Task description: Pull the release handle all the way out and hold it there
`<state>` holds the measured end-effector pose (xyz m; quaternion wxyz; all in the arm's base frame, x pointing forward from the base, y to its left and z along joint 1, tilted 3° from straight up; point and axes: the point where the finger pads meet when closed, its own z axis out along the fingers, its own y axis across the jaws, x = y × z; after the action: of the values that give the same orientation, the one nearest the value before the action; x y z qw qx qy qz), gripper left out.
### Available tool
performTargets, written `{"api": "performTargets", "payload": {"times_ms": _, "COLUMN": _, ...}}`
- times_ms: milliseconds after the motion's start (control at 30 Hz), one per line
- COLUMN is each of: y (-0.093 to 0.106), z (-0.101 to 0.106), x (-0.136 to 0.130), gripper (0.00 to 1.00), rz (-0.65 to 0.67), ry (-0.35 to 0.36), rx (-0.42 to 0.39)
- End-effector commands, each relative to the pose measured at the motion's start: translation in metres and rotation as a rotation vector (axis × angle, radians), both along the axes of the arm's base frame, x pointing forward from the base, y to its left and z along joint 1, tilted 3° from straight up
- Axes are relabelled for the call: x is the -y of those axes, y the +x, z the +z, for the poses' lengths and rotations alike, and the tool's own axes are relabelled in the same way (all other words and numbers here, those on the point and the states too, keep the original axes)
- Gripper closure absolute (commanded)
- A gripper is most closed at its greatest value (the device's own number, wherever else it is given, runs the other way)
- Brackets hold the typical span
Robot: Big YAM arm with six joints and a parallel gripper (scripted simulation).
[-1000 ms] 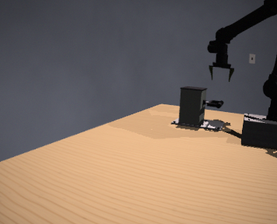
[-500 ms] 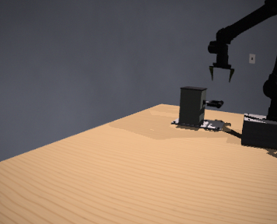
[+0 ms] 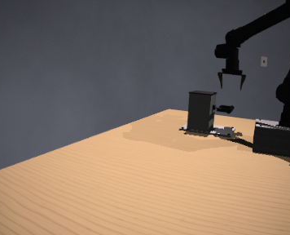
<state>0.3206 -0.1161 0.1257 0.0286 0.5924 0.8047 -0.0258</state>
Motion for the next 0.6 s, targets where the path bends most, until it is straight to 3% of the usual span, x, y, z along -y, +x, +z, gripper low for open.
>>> {"api": "performTargets", "payload": {"times_ms": 0, "y": 0.0033, "z": 0.0104, "x": 0.0052, "gripper": 0.00, "rz": -0.027, "ry": -0.014, "rx": 0.028}}
{"api": "performTargets", "payload": {"times_ms": 567, "y": 0.0053, "z": 0.0195, "x": 0.0095, "gripper": 0.00, "rz": -0.044, "ry": -0.025, "rx": 0.052}}
